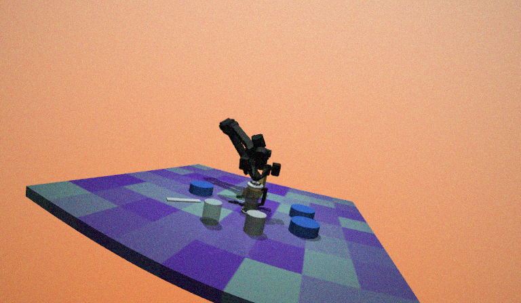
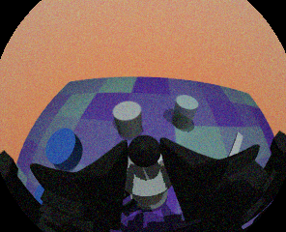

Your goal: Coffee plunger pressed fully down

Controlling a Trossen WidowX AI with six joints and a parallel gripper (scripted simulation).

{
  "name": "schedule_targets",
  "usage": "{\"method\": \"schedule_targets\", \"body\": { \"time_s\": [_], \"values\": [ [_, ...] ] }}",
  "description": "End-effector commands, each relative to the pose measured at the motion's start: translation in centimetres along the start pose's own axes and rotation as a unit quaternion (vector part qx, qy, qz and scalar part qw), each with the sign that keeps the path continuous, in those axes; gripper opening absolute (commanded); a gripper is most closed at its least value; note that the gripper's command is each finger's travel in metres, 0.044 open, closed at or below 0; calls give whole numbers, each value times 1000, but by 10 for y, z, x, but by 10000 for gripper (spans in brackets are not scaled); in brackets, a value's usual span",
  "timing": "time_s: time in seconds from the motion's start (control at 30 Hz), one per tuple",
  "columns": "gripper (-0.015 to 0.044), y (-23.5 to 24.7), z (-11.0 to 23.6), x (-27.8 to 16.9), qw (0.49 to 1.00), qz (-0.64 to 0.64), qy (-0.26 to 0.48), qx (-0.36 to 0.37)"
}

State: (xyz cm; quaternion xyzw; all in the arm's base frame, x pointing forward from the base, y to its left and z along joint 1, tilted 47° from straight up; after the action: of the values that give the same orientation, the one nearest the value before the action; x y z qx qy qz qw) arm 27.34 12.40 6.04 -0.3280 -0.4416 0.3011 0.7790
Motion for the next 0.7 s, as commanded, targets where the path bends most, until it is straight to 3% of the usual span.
{"method": "schedule_targets", "body": {
  "time_s": [0.0,0.67],
  "values": [
    [114,1,-3,-4,1000,8,11,-3],
    [114,1,-2,0,1000,2,3,-1]
  ]
}}
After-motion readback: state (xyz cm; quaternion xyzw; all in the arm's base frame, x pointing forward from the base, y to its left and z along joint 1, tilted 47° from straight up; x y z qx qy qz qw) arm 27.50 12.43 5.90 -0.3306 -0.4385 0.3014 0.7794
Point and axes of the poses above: the point midway between the two fingers, 35 mm back from their tips, its own z axis back along the fingers, its own y axis across the jaws, x = y × z, the point moved 6 cm from there along z, back along the fingers, and after that the axes turned 7 degrees about z, right-handed, at the moved point
